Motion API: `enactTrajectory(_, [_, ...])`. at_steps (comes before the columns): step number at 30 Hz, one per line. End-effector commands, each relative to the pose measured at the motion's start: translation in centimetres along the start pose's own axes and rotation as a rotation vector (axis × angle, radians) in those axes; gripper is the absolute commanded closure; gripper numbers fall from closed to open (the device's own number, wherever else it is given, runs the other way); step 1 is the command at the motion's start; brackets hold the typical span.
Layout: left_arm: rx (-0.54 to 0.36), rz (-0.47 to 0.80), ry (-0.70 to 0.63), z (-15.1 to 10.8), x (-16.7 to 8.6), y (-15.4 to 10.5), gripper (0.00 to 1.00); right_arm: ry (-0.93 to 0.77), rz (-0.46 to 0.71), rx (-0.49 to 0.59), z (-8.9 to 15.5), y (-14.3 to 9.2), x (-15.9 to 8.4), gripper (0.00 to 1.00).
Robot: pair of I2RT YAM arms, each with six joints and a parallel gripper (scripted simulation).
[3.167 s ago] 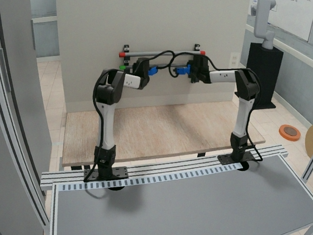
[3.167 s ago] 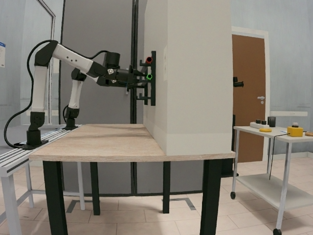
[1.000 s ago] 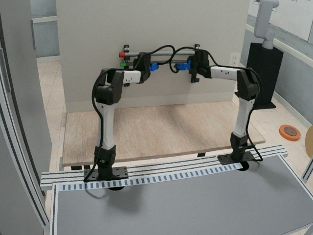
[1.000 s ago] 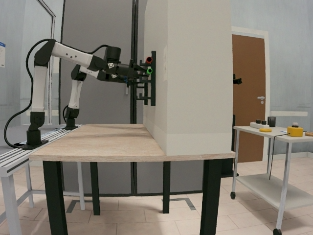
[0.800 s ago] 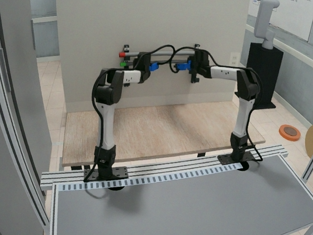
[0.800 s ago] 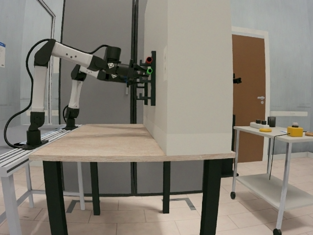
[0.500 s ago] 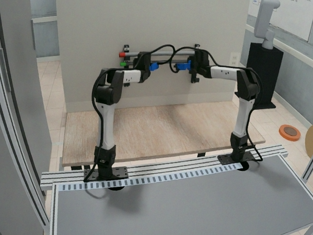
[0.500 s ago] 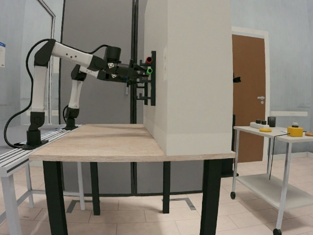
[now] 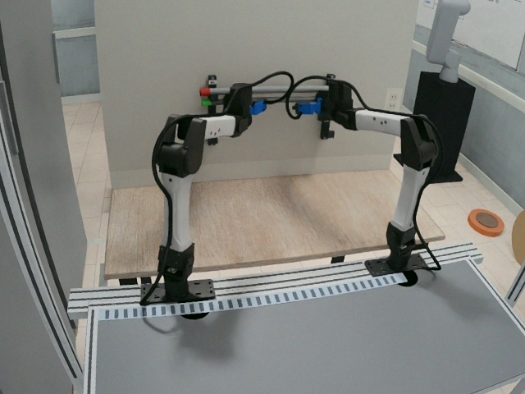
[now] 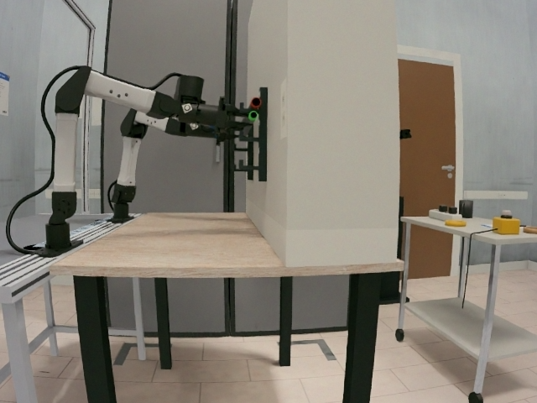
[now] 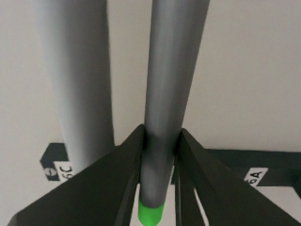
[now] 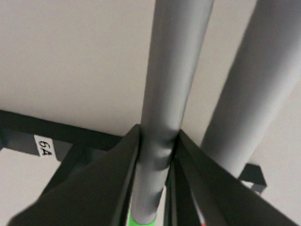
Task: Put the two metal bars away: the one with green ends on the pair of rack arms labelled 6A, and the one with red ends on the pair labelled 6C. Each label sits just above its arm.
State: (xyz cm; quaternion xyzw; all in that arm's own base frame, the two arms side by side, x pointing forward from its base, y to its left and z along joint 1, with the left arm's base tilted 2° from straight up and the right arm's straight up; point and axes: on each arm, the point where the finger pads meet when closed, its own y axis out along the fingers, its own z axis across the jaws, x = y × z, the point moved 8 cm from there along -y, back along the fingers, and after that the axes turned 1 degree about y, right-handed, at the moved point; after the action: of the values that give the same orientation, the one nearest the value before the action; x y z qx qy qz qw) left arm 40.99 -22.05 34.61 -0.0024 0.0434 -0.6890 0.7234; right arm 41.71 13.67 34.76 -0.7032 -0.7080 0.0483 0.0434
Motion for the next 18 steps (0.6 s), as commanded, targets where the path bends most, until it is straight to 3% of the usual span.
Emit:
enactTrajectory(1, [0.088,-0.030,-0.023,3.7,0.0,-1.8,1.00,0.021,-0.020,-0.127,-4.0,-2.0,0.1,1.00])
enactTrajectory(18, [0.088,-0.030,-0.023,2.6,0.0,-3.0,1.00,0.021,-0.020,-0.127,-2.8,-3.1,0.1,1.00])
